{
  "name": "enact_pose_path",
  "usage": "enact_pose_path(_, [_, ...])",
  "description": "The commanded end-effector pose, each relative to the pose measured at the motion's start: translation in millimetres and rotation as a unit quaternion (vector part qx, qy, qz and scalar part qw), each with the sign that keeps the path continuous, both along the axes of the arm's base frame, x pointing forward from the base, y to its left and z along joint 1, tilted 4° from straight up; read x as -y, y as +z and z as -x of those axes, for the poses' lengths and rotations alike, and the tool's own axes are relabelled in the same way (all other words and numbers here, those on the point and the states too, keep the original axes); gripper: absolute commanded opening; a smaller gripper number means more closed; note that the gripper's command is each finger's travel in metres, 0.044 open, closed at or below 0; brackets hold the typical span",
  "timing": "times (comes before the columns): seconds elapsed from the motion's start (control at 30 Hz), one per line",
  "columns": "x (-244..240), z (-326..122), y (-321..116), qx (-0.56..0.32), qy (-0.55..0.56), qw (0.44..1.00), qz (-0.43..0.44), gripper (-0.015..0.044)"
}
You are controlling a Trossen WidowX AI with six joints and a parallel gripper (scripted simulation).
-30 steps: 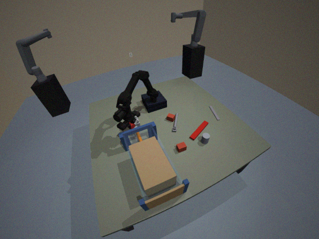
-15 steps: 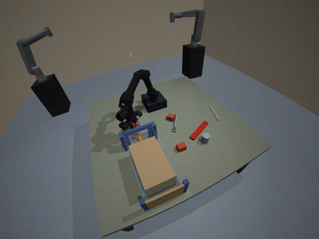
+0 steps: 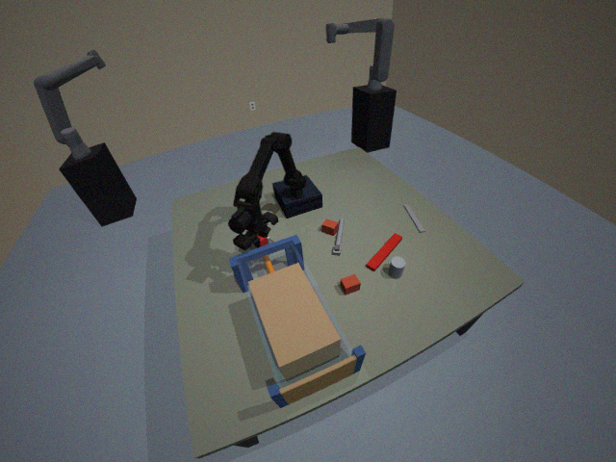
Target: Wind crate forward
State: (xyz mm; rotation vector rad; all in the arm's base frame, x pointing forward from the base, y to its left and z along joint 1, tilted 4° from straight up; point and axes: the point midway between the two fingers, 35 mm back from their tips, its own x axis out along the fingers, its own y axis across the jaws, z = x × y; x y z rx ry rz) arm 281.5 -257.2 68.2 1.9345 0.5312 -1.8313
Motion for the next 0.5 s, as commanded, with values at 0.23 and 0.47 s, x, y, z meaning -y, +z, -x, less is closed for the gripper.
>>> enact_pose_path(0.23, [-29, 1, -1, -0.002, 0.008, 1.0, -0.022, 0.0])
enact_pose_path(0.47, [-36, 3, -1, -0.002, 0.008, 1.0, -0.022, 0.0])
